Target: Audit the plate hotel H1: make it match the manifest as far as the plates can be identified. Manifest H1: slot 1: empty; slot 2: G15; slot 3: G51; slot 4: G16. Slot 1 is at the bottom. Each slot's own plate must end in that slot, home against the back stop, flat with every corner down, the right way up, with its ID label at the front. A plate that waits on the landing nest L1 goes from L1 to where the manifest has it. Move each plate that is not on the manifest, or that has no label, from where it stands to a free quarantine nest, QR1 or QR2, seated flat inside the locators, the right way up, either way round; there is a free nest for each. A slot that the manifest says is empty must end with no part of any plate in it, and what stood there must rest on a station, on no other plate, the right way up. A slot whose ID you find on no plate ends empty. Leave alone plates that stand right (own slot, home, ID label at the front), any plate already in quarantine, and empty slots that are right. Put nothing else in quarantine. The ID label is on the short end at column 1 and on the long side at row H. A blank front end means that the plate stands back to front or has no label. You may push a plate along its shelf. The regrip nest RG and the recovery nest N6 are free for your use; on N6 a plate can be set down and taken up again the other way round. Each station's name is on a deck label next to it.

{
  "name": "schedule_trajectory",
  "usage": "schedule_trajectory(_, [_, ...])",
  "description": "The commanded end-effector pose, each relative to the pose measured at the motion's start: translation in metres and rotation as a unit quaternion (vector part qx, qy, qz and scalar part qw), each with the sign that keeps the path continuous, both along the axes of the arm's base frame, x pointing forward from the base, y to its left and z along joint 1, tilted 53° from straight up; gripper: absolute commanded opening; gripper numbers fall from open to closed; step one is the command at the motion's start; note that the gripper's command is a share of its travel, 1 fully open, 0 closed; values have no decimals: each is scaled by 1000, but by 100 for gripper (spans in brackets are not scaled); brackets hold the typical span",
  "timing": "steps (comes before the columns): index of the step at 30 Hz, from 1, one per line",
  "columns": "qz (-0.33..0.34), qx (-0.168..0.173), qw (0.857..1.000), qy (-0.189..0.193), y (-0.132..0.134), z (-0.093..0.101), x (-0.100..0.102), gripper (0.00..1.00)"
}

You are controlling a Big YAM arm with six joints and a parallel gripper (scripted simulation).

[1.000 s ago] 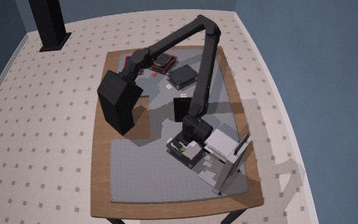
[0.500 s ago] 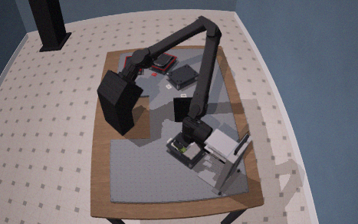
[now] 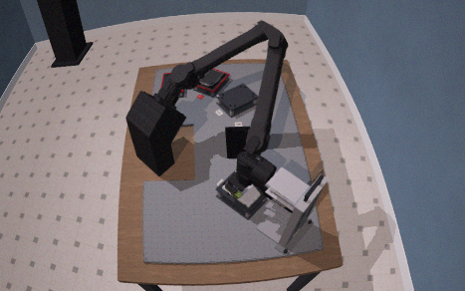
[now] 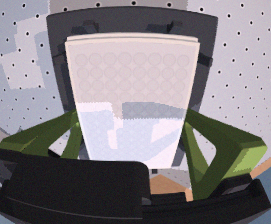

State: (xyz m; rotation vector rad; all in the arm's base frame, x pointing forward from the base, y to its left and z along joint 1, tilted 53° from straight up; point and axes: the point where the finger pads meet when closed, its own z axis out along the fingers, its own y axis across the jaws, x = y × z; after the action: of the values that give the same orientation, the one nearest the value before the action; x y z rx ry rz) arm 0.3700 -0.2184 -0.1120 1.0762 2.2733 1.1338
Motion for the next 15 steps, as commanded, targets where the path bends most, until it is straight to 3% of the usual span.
schedule_trajectory(1, [-11, -4, 1000, -3, -10, 4, 1, 86])
schedule_trajectory(15, [-17, -9, 1000, -7, -25, 16, -8, 86])
